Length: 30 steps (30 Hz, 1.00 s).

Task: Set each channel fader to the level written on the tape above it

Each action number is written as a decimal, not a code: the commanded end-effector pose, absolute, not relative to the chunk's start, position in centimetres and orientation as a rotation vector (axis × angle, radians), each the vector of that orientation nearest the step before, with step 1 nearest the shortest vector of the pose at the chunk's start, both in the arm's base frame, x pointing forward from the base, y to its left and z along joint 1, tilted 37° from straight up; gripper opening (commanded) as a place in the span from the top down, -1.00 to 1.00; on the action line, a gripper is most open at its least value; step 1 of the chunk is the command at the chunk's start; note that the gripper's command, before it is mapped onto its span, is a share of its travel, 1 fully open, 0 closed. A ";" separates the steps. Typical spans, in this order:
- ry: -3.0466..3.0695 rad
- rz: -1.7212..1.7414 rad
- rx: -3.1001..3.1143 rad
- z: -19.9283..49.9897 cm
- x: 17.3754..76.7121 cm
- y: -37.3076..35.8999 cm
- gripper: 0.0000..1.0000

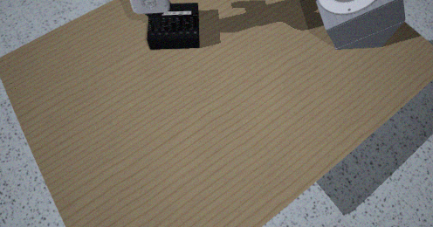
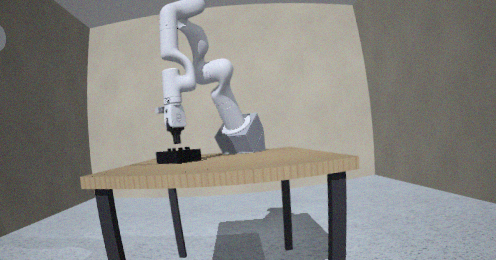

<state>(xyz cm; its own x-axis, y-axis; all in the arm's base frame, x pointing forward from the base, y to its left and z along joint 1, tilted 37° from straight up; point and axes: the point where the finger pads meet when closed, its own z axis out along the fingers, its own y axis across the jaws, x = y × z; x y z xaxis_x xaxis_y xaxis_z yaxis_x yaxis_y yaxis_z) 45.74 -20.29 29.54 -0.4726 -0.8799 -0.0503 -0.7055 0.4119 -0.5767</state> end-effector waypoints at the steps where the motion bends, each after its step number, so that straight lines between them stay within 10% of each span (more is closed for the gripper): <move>1: 2.328 -0.754 -1.352 29.3 46.0 -20.4 1.00; 30: 2.328 -0.754 -1.352 28.4 46.4 -20.6 1.00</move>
<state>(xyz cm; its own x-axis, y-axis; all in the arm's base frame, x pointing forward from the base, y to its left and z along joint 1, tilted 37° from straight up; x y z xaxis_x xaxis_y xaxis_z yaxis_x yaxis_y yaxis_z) 46.41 -20.62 28.42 -0.4675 -0.8820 -0.0589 -0.7102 0.4145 -0.5690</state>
